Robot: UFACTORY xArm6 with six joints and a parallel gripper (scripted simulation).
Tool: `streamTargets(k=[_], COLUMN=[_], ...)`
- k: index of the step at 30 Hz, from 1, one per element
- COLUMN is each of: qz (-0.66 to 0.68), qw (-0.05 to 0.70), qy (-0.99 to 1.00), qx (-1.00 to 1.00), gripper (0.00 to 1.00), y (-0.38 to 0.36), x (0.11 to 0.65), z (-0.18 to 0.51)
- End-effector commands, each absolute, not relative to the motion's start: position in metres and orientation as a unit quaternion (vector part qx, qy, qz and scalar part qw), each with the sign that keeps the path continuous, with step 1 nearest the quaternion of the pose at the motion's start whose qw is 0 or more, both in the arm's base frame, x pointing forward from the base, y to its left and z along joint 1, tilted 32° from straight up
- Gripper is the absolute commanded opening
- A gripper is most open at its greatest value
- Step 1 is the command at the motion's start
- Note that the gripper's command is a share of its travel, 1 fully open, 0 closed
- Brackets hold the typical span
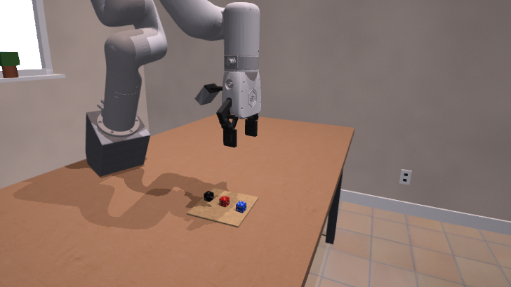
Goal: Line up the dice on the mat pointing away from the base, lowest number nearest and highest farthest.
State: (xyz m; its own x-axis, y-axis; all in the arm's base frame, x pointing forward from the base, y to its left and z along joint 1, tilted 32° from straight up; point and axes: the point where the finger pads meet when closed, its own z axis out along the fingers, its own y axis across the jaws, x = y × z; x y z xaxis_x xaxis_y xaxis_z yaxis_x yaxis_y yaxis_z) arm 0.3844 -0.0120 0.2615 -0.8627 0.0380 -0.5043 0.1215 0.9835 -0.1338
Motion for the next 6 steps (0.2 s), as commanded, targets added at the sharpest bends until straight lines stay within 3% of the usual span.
streamTargets(k=[1,6], qz=[-0.08,-0.08], qw=[0.26,0.26], qy=[0.961,0.961], qx=[0.041,0.041], gripper=[1.0,1.0], y=[-0.0119,-0.0119], x=[0.385,0.385], z=[0.263,0.263])
